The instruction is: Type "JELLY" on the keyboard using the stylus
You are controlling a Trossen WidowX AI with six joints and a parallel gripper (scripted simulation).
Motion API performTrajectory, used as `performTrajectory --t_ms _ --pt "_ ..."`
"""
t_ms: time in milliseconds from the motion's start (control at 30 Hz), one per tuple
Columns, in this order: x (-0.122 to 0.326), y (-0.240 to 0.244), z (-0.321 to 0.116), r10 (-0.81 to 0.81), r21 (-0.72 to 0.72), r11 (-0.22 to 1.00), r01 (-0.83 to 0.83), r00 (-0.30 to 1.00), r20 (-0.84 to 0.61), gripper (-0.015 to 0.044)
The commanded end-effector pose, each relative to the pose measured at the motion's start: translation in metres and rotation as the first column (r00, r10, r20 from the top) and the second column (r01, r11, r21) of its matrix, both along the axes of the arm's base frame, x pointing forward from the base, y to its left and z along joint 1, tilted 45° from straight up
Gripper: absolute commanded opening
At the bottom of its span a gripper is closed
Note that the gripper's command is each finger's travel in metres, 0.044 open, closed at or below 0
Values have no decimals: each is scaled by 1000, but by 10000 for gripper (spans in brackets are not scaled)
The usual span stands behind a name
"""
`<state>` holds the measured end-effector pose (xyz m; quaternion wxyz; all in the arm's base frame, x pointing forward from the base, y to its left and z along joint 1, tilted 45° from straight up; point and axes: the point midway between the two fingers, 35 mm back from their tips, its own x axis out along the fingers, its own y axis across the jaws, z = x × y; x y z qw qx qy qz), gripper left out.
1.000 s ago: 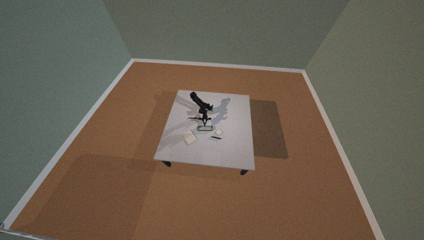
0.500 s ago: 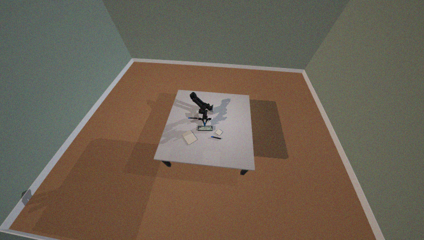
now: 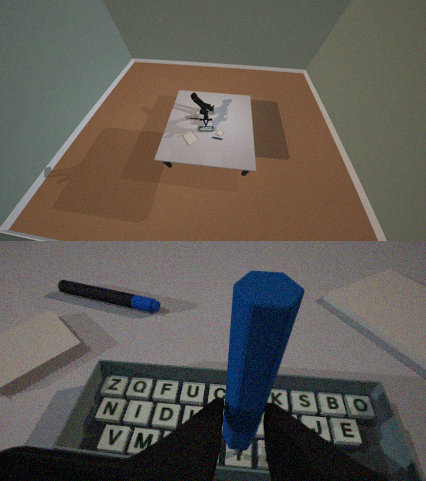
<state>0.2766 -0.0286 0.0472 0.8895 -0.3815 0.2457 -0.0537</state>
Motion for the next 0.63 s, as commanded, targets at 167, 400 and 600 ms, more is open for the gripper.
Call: performTrajectory --t_ms 167,400,600 --pt "1 11 10 -2 0 1000 2 1000 -2 81" --pt "0 24 24 -2 0 1000 2 1000 -1 81" --pt "-1 26 27 -2 0 1000 2 1000 0 81"
